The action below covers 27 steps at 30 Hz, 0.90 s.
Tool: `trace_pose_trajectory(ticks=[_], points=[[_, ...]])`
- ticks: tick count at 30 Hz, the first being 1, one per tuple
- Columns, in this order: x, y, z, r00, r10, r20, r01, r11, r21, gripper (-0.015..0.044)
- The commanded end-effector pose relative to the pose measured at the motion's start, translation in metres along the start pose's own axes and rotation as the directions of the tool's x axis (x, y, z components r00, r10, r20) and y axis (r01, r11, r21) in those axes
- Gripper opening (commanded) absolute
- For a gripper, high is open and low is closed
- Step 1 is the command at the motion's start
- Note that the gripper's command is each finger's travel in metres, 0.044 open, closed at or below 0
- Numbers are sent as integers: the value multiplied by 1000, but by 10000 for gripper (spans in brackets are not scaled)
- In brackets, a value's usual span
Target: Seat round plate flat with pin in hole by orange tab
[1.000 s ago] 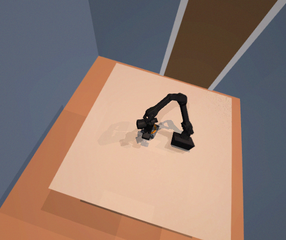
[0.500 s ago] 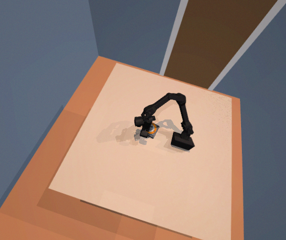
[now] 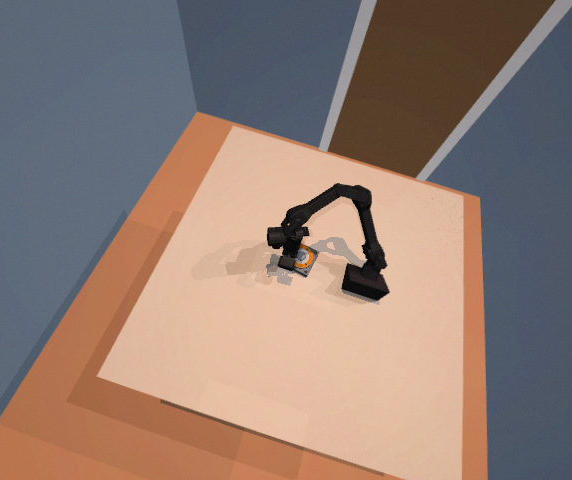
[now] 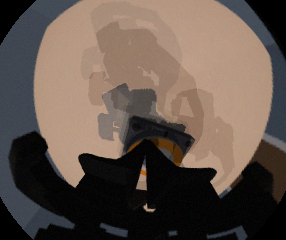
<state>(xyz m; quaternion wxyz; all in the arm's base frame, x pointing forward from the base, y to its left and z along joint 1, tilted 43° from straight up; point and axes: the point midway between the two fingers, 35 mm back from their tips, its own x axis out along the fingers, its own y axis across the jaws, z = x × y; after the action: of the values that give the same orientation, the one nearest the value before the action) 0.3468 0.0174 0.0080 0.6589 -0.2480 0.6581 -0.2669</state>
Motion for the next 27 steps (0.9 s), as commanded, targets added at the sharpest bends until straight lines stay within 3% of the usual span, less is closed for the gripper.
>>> trace_pose_trajectory(ticks=[1,17,27], points=[[0,-7,2,1000,-4,1,4,1000,0,0],[1,-20,4,1000,-5,1,5,1000,0,0],[-41,-20,4,1000,-3,0,3,1000,0,0]])
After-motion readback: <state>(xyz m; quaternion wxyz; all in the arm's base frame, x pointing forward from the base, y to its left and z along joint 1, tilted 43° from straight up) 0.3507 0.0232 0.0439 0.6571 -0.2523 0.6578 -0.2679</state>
